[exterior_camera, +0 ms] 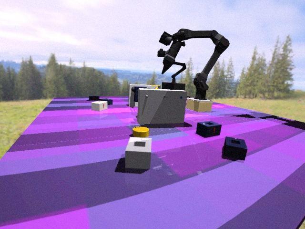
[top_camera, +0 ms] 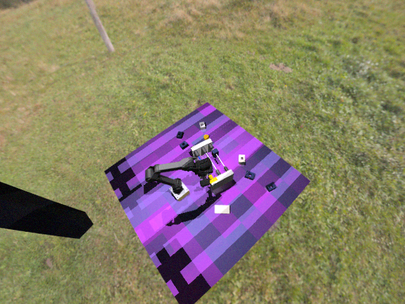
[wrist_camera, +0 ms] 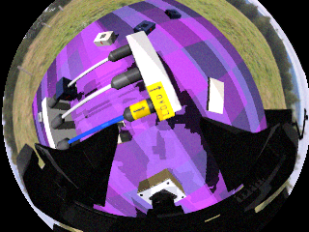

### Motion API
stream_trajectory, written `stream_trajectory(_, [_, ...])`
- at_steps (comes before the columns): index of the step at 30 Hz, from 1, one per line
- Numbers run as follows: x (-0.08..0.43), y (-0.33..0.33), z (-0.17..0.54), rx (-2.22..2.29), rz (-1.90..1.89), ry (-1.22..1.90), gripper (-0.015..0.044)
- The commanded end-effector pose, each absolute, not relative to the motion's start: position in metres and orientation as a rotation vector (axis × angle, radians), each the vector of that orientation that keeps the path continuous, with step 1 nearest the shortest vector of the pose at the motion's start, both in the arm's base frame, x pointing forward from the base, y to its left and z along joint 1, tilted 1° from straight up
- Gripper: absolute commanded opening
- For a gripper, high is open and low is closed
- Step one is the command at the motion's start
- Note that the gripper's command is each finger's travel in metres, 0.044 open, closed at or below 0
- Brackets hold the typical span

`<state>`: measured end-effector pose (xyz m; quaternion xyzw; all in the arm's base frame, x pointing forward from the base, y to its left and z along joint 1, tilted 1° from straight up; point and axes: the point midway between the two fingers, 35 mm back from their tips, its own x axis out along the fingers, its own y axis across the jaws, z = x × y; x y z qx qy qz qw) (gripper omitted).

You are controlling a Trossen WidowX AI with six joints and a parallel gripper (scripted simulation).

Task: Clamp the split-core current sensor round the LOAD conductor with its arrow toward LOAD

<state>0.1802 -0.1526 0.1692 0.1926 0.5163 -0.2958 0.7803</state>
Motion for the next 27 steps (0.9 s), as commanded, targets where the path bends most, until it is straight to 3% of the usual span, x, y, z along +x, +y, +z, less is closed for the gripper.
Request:
stream_trajectory(1, [0.193, -0.127, 0.145, 0.392, -0.567, 1.165, 0.0321])
stream_trajectory(9, [0.204, -0.056, 0.087, 0.299, -0.392, 1.280, 0.0321])
stream_trajectory(27, [0.209, -0.056, 0.069, 0.296, -0.389, 1.282, 0.0321])
